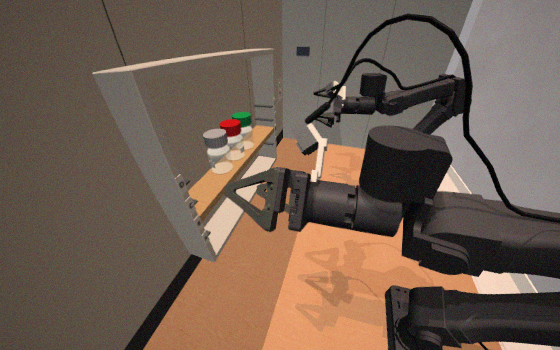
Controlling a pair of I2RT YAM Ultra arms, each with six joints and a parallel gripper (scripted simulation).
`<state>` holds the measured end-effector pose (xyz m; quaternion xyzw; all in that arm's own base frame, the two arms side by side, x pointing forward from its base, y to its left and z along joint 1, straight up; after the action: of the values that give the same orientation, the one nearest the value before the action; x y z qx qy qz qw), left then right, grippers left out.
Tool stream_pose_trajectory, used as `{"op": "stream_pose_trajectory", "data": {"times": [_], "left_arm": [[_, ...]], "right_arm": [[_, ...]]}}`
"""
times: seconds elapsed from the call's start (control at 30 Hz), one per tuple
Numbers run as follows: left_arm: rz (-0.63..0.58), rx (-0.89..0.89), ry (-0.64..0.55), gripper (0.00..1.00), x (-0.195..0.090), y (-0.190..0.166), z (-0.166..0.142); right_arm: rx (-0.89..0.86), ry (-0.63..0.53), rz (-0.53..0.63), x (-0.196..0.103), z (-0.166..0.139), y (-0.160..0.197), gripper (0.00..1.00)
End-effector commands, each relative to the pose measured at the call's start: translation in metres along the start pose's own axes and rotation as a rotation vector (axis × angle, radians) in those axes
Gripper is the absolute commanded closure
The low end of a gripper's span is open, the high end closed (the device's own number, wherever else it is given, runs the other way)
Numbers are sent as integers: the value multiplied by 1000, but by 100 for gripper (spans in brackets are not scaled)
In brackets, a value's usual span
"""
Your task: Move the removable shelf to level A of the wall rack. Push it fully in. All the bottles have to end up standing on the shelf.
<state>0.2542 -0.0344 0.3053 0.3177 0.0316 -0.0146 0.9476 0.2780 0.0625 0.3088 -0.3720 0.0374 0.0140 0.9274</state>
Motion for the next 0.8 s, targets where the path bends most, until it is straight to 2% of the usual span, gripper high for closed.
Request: {"op": "stream_pose_trajectory", "data": {"times": [0.0,0.77], "left_arm": [[49,53,-42,0,-7,4,7],[54,262,-37,0,-17,-19,-7]], "right_arm": [[-41,-37,-57,-8,8,-6,0],[-250,-30,-65,-11,3,22,0]]}}
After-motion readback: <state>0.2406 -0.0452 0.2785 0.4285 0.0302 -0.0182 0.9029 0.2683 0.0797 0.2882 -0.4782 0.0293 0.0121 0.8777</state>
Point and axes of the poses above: on each arm, the point where the finger pads meet when closed, its own x axis out along the fingers, its own y axis across the jaws, z = x × y, the point moved 9 cm from there along -x, back along the fingers, and after that the axes turned 3 degrees about -x, right-handed, at the moved point
